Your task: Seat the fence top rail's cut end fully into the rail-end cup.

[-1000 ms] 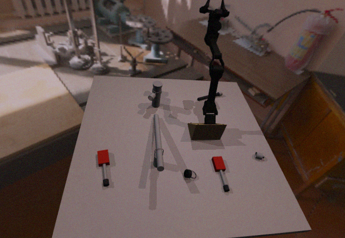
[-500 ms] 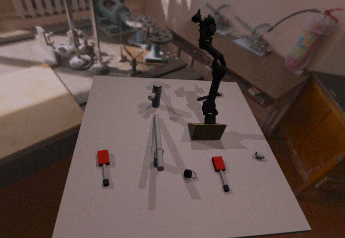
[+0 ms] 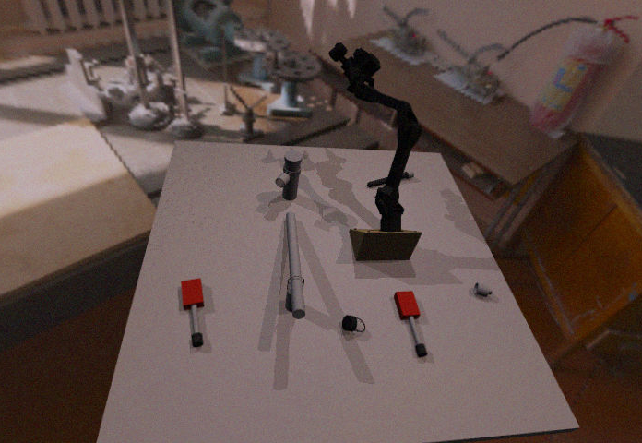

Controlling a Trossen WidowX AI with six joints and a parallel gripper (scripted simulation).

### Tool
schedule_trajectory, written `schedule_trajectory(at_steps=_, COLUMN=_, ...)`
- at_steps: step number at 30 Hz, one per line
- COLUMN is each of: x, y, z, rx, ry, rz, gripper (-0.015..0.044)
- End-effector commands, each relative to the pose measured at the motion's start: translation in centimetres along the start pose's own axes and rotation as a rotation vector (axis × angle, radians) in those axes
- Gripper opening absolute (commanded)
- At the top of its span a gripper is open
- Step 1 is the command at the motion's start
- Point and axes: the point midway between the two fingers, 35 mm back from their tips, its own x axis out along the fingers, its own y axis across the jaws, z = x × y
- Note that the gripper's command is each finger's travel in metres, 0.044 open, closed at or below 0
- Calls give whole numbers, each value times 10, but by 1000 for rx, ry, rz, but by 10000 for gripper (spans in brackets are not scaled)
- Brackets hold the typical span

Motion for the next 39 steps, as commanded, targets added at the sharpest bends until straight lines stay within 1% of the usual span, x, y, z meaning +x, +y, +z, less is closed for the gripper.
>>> schedule_trajectory(at_steps=1, x=-9, y=13, z=-76, rx=54, ry=217, rz=-17, gripper=440)
schedule_trajectory(at_steps=5, x=-29, y=33, z=-135, rx=82, ry=404, rz=-17, gripper=440)
schedule_trajectory(at_steps=10, x=-72, y=67, z=-204, rx=87, ry=648, rz=2, gripper=440)
schedule_trajectory(at_steps=15, x=-128, y=103, z=-257, rx=55, ry=875, rz=45, gripper=440)
schedule_trajectory(at_steps=20, x=-196, y=138, z=-295, rx=-14, ry=1084, rz=111, gripper=440)
schedule_trajectory(at_steps=25, x=-273, y=165, z=-318, rx=-125, ry=1275, rz=191, gripper=440)
schedule_trajectory(at_steps=29, x=-339, y=180, z=-325, rx=-247, ry=1408, rz=271, gripper=440)
schedule_trajectory(at_steps=34, x=-422, y=188, z=-319, rx=-450, ry=1532, rz=404, gripper=440)
schedule_trajectory(at_steps=39, x=-501, y=182, z=-297, rx=-714, ry=1583, rz=581, gripper=440)
